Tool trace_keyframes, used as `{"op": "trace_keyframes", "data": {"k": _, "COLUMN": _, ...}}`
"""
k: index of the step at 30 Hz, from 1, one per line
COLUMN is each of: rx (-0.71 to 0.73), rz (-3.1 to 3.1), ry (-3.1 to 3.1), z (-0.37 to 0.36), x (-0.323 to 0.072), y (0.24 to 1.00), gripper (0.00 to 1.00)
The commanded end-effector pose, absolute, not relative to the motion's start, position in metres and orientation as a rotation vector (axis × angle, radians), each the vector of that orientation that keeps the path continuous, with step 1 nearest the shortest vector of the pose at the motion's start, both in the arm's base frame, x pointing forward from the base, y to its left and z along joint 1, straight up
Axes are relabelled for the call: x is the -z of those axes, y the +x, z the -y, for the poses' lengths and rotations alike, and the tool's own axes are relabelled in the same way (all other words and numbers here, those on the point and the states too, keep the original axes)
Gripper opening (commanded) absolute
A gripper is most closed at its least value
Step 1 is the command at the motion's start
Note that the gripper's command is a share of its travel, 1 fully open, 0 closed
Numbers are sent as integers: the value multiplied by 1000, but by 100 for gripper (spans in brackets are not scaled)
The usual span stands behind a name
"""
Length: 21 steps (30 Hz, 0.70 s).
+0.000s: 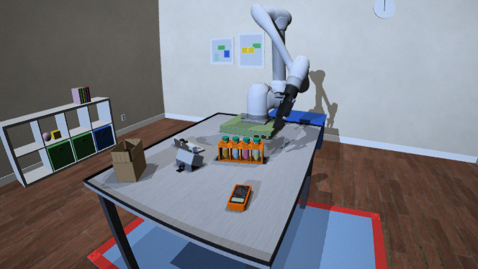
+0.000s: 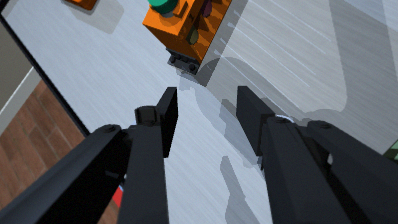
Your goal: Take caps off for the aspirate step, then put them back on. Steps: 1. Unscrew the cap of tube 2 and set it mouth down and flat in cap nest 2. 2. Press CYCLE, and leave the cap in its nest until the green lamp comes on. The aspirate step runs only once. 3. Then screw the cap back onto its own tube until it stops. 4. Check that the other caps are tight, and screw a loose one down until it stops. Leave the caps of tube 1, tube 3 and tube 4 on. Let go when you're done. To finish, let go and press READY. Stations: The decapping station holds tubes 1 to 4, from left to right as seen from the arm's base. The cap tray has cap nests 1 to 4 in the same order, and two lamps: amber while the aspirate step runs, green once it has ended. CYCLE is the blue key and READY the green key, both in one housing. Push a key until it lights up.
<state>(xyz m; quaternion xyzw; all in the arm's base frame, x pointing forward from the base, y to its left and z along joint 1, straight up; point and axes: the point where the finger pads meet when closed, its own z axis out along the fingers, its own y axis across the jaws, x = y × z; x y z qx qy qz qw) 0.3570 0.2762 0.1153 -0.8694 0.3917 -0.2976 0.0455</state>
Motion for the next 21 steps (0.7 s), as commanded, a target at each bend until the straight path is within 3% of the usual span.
{"op": "trace_keyframes", "data": {"k": 1, "rx": 909, "rz": -1196, "ry": -2654, "z": -276, "x": -116, "y": 357, "gripper": 41}}
{"op": "trace_keyframes", "data": {"k": 21, "rx": 860, "rz": -806, "ry": -3032, "z": -236, "x": -115, "y": 391, "gripper": 41}}
